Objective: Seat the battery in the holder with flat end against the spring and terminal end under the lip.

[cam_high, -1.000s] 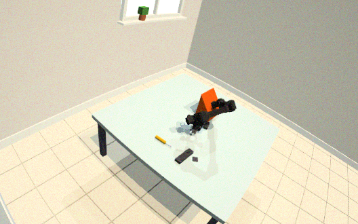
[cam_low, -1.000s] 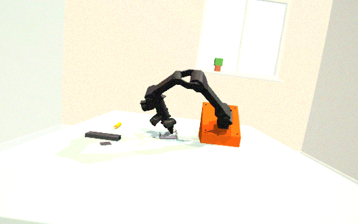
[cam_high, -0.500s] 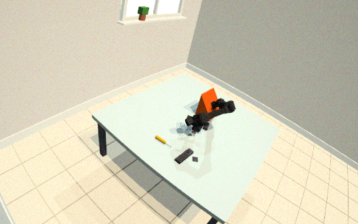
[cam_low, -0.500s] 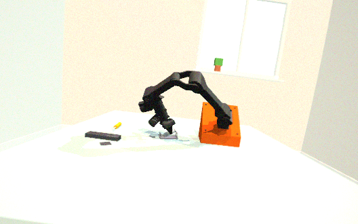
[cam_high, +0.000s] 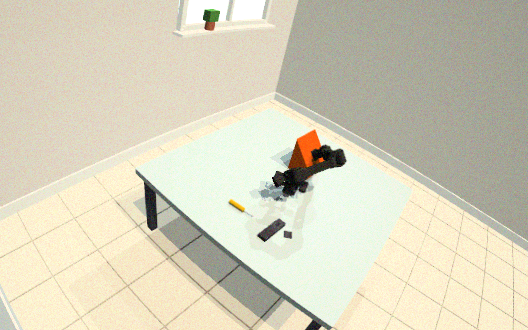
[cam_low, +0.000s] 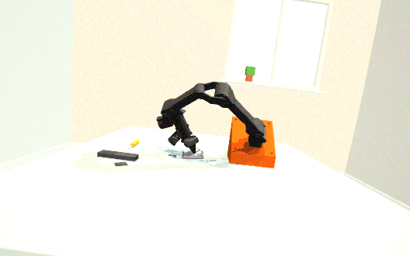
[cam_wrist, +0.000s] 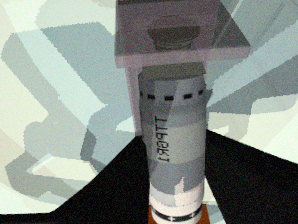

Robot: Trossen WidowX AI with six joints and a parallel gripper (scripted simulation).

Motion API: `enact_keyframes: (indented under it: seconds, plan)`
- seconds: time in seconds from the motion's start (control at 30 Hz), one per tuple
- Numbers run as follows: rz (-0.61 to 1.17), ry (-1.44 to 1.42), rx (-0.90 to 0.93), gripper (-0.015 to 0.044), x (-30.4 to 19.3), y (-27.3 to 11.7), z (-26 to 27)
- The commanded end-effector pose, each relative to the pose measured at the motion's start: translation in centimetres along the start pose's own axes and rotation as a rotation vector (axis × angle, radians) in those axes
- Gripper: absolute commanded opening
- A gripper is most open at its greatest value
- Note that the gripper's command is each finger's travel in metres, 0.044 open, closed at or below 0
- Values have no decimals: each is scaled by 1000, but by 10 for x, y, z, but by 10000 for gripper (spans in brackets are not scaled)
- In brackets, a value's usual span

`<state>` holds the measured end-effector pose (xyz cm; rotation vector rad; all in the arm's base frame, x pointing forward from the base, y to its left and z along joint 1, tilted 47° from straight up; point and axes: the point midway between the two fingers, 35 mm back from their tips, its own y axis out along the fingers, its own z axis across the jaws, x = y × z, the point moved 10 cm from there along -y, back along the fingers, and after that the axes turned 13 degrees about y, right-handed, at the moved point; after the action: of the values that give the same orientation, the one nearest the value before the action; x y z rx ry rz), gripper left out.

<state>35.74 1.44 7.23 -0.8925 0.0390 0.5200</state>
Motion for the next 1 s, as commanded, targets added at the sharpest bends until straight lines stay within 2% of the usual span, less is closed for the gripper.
enact_keyframes:
  seconds: [0.0,0.97]
  plan:
    - [-3,0,0,82,4,-1,1]
    - [-97,10,15,82,0,2,-3]
